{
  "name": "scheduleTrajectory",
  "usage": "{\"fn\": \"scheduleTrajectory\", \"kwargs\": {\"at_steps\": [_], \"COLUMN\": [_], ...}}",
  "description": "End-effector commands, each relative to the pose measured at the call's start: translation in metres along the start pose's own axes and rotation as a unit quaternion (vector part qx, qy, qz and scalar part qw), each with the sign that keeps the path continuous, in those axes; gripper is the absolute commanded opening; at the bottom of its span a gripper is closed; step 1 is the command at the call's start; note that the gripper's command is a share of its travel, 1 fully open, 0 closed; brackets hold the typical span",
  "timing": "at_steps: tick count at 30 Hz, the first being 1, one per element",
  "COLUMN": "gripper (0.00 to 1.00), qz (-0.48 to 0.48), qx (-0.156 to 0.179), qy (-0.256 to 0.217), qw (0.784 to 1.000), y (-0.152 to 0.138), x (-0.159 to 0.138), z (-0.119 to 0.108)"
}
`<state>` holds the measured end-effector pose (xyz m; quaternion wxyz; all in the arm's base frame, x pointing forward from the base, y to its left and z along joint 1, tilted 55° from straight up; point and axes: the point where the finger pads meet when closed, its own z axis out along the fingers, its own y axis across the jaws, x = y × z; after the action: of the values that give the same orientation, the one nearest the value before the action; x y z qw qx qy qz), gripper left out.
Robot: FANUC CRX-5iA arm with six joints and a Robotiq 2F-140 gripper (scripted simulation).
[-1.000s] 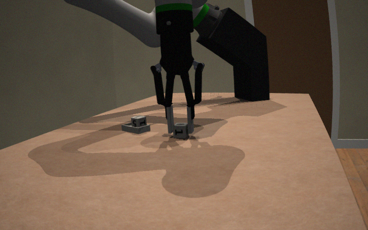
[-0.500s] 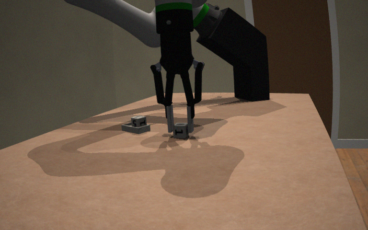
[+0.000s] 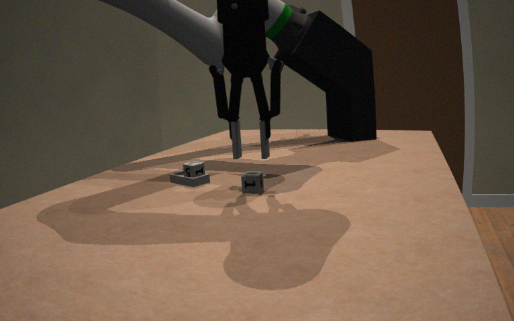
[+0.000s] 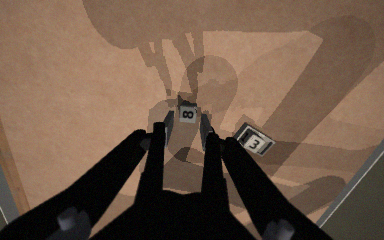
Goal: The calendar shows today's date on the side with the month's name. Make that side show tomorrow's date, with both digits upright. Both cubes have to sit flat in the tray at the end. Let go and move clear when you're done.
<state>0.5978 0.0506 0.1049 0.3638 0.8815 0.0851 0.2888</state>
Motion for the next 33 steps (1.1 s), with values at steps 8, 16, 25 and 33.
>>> {"fn": "scheduleTrajectory", "kwargs": {"at_steps": [8, 16, 25, 33], "gripper": [0.36, 1.0, 1.0, 1.0], "qz": [0.0, 0.0, 0.0, 0.0], "qx": [0.0, 0.0, 0.0, 0.0], "qy": [0.0, 0.0, 0.0, 0.0], "qw": [1.0, 1.0, 1.0, 1.0], "y": [0.0, 0.0, 0.0, 0.0], "x": [0.0, 0.0, 0.0, 0.0], "z": [-0.038, -0.042, -0.042, -0.042]}}
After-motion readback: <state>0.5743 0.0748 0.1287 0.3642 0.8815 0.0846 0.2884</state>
